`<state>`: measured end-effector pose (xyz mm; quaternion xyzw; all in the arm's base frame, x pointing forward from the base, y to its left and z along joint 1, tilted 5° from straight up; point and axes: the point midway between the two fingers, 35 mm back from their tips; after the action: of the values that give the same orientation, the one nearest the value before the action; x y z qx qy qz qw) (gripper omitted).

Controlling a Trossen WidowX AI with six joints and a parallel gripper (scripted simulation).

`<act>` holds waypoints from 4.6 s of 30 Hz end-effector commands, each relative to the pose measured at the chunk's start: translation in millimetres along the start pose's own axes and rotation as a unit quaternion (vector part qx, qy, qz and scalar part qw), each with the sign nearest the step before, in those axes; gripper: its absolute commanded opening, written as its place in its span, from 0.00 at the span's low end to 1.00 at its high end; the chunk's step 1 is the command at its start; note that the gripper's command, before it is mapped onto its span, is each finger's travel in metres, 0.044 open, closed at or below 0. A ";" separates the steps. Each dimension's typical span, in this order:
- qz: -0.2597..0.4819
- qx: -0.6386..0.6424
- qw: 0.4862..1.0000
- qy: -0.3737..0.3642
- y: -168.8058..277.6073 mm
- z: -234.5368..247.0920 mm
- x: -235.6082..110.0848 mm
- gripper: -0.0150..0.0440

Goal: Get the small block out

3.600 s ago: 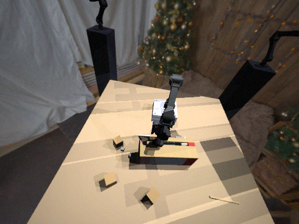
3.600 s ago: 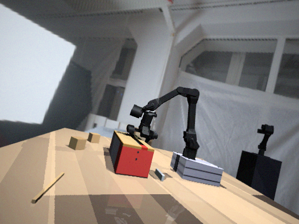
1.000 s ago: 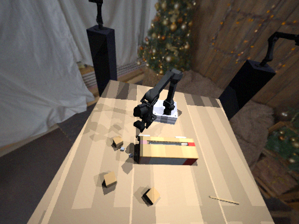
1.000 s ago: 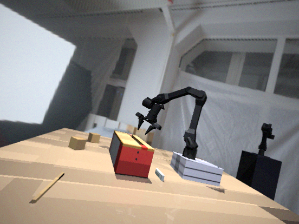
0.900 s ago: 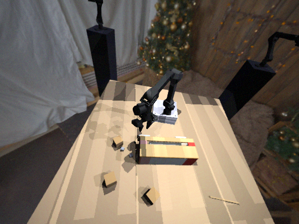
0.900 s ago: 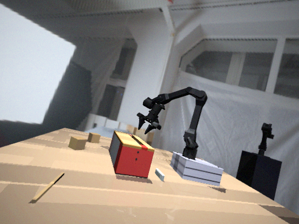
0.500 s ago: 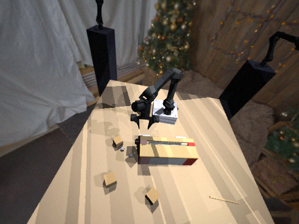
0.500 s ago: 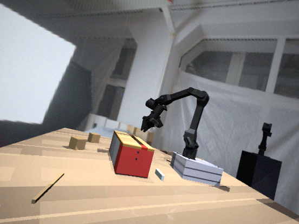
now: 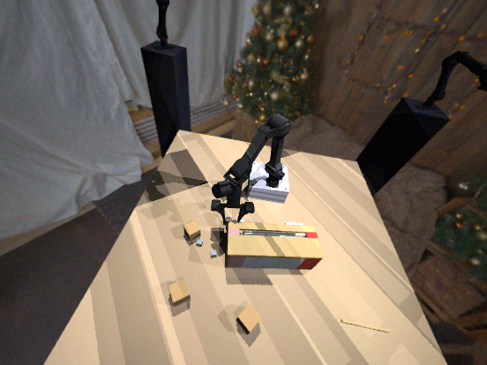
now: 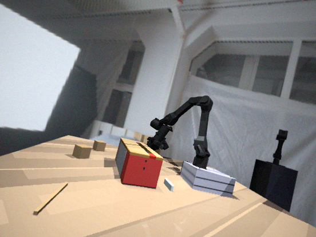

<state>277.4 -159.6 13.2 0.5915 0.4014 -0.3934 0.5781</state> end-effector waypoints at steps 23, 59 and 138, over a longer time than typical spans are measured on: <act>0.003 -0.003 1.000 0.001 -14.3 3.3 36.1 0.74; 0.008 -0.012 1.000 -0.002 -9.8 0.6 30.2 0.25; 0.082 0.282 0.950 -0.104 1.0 -63.5 -103.3 0.25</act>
<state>241.6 -97.9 111.7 0.7177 0.1638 -0.4981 0.4582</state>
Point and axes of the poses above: the point midway between the two fingers, 35 mm back from their tips, its own x axis out along the fingers, its own z axis across the jaws, y = z × x, and after that the axes turned 15 degrees about x, right-handed
